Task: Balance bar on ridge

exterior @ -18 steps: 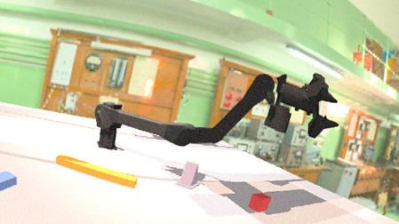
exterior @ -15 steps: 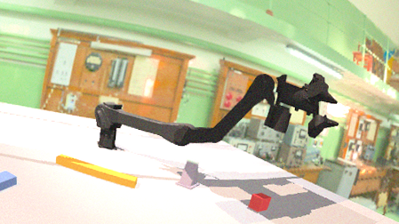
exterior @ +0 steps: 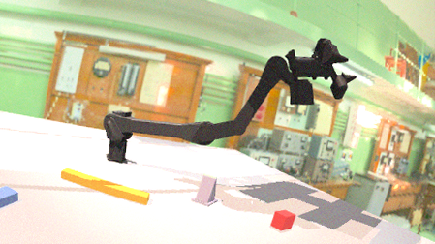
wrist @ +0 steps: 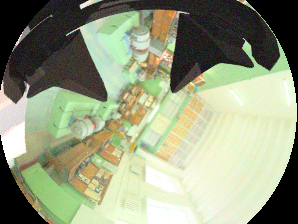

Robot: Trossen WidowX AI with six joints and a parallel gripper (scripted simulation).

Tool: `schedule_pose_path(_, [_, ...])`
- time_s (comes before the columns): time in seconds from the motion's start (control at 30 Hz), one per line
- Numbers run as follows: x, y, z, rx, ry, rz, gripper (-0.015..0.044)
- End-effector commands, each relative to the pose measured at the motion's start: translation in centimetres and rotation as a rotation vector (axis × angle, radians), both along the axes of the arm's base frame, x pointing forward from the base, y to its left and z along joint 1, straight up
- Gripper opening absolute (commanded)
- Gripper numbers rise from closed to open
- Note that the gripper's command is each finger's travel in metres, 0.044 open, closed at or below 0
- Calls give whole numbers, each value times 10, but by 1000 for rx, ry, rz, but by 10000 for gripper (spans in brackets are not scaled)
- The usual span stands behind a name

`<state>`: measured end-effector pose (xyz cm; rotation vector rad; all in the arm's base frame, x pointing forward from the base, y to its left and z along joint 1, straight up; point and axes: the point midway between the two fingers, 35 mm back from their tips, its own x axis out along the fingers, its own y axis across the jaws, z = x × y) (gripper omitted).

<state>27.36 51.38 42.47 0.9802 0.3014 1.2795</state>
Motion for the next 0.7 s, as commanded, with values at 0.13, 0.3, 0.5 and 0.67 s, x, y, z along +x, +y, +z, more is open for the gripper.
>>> schedule_pose_path(0.13, [-88, -38, 103, 283, -92, 119, 315])
schedule_pose_path(0.3, [-136, -72, 152, 447, -130, 196, 315])
schedule_pose_path(0.5, [-190, -127, 204, 650, -163, 294, 315])
schedule_pose_path(0.67, [-230, -184, 240, 828, -182, 378, 315])
